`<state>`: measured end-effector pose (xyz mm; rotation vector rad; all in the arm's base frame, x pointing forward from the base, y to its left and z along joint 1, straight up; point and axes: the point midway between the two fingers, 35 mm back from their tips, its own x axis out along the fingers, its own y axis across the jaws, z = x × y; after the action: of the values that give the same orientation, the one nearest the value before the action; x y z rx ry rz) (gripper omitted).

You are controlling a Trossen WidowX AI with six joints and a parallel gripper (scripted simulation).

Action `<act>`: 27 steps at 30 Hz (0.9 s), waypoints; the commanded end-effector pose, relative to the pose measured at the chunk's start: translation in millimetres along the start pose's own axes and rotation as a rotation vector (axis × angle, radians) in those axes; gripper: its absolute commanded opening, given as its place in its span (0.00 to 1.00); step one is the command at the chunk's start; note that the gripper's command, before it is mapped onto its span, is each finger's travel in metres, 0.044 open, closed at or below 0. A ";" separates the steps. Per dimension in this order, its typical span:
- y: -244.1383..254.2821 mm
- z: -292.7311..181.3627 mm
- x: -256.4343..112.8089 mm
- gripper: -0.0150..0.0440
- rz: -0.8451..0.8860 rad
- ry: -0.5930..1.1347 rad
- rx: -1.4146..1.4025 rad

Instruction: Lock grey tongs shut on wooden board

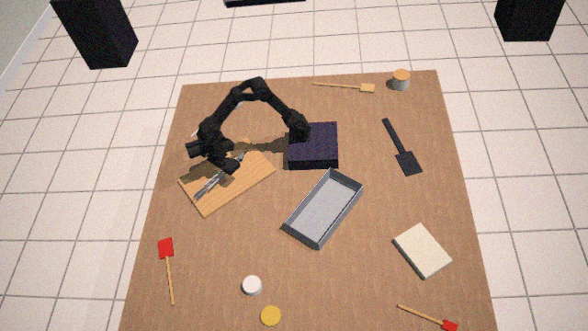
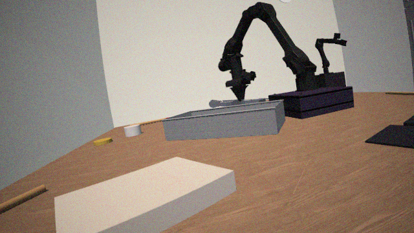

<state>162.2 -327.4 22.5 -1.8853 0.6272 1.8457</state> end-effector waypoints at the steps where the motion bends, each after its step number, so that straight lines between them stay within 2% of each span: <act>1: 0.0 -0.1 -0.1 0.71 0.000 0.000 0.000; 8: 0.0 -0.1 -0.1 1.00 0.000 0.000 0.000; 11: 0.0 4.3 -5.5 1.00 0.000 0.000 0.000; 15: -1.8 29.0 -32.3 1.00 0.001 -0.003 -0.013; 22: -19.0 105.0 -92.1 1.00 0.002 -0.008 -0.007; 27: -34.8 145.1 -112.3 1.00 0.002 -0.010 -0.004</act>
<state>72.8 -226.0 126.8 -1.8828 0.6336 1.8485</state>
